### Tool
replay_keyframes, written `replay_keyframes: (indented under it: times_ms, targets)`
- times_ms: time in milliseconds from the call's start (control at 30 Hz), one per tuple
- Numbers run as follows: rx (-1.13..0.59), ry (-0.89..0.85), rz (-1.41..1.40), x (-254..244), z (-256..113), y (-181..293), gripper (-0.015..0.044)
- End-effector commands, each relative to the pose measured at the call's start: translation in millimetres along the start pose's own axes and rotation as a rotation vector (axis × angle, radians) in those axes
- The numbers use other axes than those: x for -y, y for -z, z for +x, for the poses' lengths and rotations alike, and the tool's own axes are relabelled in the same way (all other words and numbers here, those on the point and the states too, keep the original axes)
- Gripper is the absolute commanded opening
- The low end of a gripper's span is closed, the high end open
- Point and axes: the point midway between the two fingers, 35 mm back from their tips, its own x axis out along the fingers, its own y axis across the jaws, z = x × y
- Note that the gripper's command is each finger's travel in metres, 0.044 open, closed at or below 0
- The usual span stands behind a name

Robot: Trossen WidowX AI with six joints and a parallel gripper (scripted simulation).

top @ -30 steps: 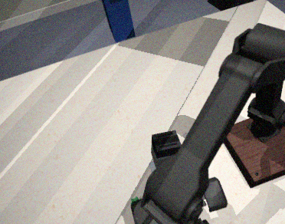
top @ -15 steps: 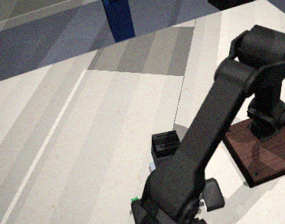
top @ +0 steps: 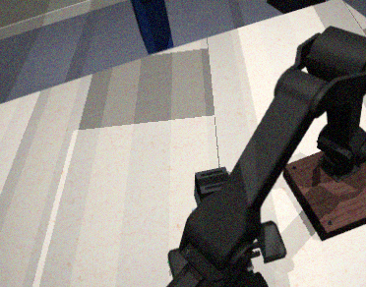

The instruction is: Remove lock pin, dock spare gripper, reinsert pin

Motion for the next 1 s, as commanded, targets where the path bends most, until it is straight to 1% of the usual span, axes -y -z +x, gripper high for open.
replay_keyframes:
  times_ms: [0,967]
  targets:
    - [0.005,0.000,-0.002,-0.8,1.0,2.8,0.0000]
    - [0.006,-0.006,-0.004,0.6,6.1,24.2,0.0000]
